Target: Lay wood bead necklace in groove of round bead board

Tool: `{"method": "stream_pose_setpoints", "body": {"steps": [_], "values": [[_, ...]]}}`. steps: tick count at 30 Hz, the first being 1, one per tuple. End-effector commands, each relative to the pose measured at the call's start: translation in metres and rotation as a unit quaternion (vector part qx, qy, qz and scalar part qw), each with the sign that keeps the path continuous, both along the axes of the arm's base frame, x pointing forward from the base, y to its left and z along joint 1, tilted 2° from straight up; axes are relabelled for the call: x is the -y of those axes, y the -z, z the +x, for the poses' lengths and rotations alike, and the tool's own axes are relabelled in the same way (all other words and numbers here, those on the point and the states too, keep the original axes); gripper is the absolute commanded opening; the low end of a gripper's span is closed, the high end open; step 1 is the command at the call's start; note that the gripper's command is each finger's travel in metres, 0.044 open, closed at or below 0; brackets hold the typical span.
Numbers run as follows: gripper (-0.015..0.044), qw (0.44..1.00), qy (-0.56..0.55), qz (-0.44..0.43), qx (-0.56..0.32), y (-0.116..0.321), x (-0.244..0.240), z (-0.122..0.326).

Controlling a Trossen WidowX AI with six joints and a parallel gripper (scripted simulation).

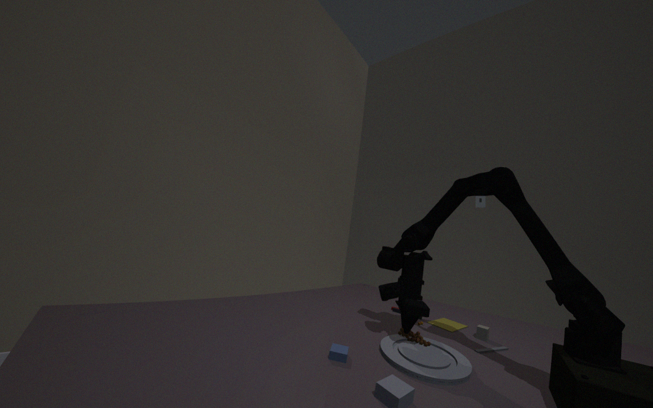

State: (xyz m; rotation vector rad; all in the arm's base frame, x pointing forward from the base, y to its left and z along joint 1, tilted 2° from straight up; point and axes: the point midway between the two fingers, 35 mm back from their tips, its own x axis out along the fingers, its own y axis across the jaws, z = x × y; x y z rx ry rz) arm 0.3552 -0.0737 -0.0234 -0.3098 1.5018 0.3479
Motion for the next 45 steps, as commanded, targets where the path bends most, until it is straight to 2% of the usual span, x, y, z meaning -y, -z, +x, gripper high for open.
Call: {"method": "stream_pose_setpoints", "body": {"steps": [1, 14, 31, 45], "values": [[0.0, 1.0, 0.0, 0.0, 0.0, -0.0001, 0.0, 0.0], [0.0, 1.0, 0.0, 0.0, 0.0, -0.0001, 0.0, 0.0], [0.044, 1.0, -0.002, -0.001, -0.001, -0.0101, 0.0003, -0.0003], [0.044, 1.0, -0.002, -0.001, -0.001, -0.0101, 0.0003, -0.0003]]}}
